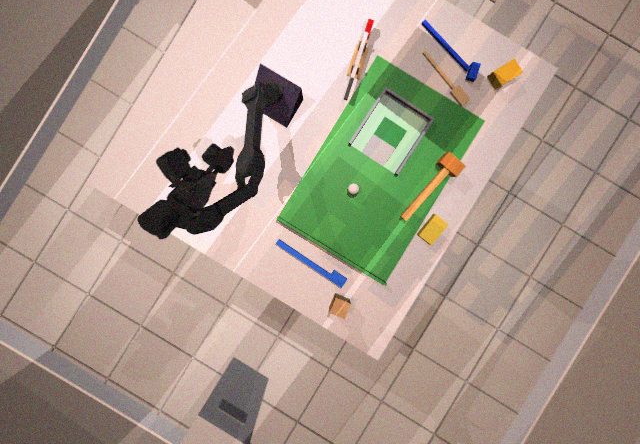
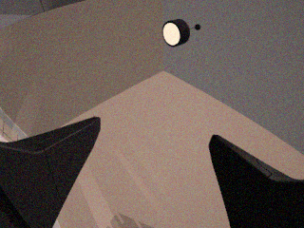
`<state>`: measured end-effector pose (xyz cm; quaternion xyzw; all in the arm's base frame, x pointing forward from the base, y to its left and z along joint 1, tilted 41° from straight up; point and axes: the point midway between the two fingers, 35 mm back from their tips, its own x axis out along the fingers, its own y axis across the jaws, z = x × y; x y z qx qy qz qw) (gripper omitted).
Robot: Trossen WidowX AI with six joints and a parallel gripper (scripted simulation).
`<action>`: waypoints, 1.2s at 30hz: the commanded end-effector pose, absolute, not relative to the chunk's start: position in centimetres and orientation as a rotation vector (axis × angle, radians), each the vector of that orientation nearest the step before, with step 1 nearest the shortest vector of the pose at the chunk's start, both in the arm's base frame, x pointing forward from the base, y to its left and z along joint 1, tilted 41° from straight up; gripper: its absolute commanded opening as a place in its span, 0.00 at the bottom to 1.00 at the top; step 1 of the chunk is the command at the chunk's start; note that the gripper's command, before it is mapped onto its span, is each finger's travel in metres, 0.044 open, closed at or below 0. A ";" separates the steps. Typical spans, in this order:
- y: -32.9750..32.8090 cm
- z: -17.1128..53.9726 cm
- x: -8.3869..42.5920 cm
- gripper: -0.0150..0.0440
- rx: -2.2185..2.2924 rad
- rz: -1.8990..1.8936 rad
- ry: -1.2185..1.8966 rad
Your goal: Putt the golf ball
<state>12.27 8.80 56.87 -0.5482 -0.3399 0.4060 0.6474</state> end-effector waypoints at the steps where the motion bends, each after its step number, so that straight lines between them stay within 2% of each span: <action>1: 8.9 56.9 12.1 0.98 -1.252 0.921 -0.773; 2: 9.3 56.8 11.5 1.00 -1.267 0.915 -0.772; 10: 16.9 54.2 5.3 1.00 -1.514 0.849 -0.701; 17: 23.3 49.3 4.6 1.00 -1.653 0.844 -0.538; 28: 31.8 37.1 9.9 1.00 -1.946 0.869 -0.208; 36: 33.0 27.0 16.7 1.00 -2.003 0.908 0.165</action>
